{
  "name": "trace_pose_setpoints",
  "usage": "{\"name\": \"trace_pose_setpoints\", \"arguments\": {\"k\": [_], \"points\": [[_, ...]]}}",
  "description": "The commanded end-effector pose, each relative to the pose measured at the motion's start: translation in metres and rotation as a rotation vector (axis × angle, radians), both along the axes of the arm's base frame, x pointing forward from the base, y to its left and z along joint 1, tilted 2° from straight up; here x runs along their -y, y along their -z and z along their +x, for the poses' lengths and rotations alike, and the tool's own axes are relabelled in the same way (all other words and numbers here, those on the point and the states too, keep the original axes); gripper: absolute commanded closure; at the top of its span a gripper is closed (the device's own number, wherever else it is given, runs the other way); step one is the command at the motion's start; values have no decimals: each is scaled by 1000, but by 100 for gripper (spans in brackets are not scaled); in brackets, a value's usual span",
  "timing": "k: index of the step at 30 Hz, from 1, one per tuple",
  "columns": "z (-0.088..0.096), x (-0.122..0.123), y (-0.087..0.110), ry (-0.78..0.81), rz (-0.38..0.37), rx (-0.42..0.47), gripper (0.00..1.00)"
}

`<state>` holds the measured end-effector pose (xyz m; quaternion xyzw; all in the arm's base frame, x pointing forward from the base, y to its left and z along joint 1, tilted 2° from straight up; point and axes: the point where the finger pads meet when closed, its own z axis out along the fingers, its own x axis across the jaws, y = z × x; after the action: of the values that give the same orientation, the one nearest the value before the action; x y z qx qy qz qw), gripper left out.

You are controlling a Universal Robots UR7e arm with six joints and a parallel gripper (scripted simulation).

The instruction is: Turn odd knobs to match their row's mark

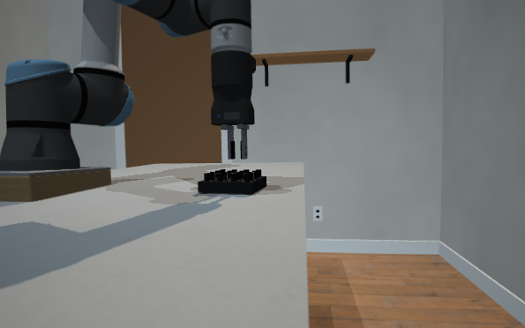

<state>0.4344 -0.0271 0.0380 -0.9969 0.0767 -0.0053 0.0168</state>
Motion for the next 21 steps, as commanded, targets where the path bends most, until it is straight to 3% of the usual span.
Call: {"name": "trace_pose_setpoints", "arguments": {"k": [1,21], "points": [[0,0,-5,0,0,0,54],[0,0,-5,20,0,0,54]]}}
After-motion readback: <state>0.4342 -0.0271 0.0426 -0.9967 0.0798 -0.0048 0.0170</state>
